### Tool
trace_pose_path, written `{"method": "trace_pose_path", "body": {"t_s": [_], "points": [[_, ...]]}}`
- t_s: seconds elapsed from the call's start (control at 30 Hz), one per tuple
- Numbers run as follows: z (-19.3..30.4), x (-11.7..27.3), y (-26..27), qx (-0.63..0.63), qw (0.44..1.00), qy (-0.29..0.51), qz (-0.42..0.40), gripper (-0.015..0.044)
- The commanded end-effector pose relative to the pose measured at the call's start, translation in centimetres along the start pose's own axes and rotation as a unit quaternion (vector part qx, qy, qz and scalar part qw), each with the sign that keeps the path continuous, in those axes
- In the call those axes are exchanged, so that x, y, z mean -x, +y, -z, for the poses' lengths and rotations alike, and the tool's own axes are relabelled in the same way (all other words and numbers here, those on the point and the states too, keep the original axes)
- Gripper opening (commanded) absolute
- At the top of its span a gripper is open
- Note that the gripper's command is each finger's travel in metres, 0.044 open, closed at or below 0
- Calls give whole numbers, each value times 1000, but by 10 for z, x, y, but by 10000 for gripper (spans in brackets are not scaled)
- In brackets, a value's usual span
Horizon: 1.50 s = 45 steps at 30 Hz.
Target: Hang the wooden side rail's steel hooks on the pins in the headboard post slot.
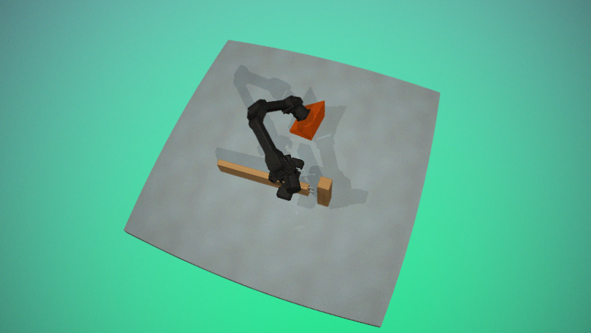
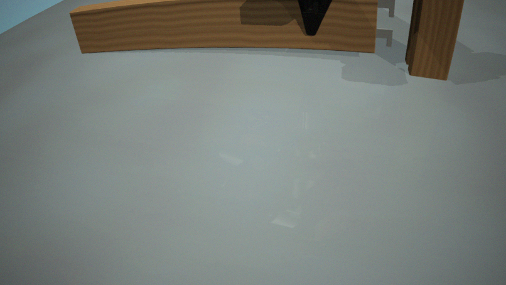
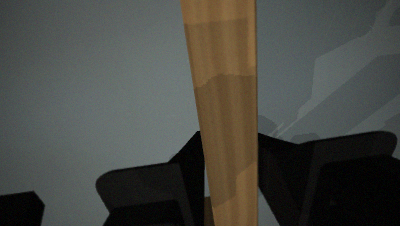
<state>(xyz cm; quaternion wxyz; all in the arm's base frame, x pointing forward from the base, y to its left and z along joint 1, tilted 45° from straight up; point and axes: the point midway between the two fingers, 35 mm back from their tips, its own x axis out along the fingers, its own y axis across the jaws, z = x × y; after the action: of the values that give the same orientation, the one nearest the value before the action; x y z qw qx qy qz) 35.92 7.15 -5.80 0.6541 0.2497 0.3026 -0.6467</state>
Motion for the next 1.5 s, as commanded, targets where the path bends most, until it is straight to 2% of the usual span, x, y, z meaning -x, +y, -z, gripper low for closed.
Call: {"method": "trace_pose_path", "body": {"t_s": [0.0, 1.47], "points": [[2, 4, 0, 1, 1000, 1, -4, 0], [3, 10, 1, 1, 1000, 1, -4, 0]]}}
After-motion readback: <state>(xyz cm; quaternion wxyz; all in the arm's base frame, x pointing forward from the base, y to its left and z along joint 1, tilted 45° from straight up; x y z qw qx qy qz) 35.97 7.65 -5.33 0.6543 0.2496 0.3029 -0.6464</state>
